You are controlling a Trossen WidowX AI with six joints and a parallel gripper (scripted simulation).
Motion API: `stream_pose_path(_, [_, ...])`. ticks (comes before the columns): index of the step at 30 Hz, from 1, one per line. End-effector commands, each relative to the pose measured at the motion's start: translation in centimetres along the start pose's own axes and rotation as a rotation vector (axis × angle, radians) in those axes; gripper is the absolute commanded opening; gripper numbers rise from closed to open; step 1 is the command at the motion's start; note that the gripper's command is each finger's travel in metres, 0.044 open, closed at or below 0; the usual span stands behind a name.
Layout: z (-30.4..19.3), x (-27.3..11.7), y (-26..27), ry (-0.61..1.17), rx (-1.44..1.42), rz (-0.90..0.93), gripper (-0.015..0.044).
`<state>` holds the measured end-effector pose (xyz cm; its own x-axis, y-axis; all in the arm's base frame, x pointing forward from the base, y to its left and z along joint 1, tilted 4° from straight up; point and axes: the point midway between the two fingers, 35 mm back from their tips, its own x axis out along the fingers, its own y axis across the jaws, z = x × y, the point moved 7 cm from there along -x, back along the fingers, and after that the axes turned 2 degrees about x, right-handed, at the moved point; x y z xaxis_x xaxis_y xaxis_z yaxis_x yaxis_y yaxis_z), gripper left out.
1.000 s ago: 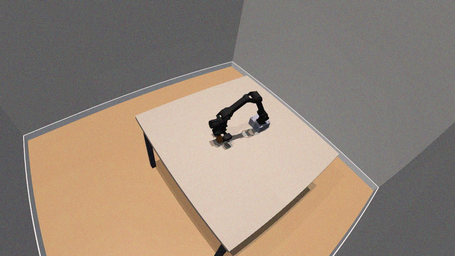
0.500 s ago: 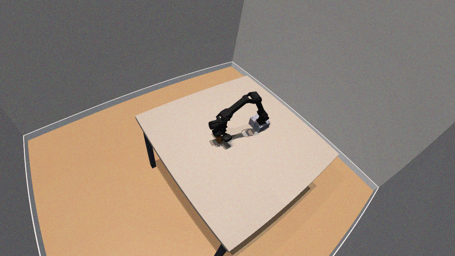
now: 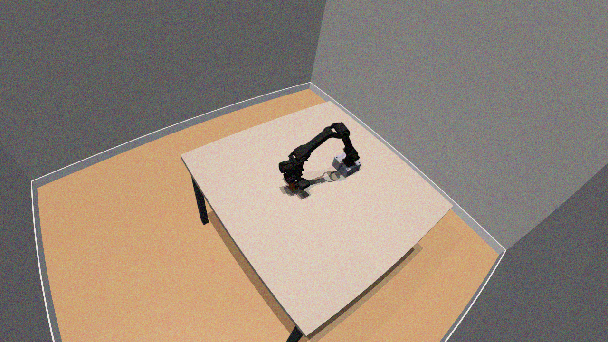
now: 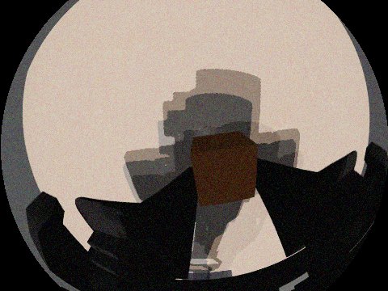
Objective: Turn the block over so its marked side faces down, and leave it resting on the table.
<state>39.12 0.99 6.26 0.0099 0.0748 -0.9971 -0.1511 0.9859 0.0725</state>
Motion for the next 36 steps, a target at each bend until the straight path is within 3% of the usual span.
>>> stream_pose_path(1, [0.0,0.1,0.0,0.0,0.003,-0.002,0.0064])
stream_pose_path(4, [0.0,-1.0,0.0,0.0,0.003,-0.002,0.0])
stream_pose_path(13, [0.0,-2.9,0.0,-0.01,0.003,-0.001,0.0])
stream_pose_path(36, [-2.2,-1.4,-0.2,-0.349,0.009,0.011,0.0])
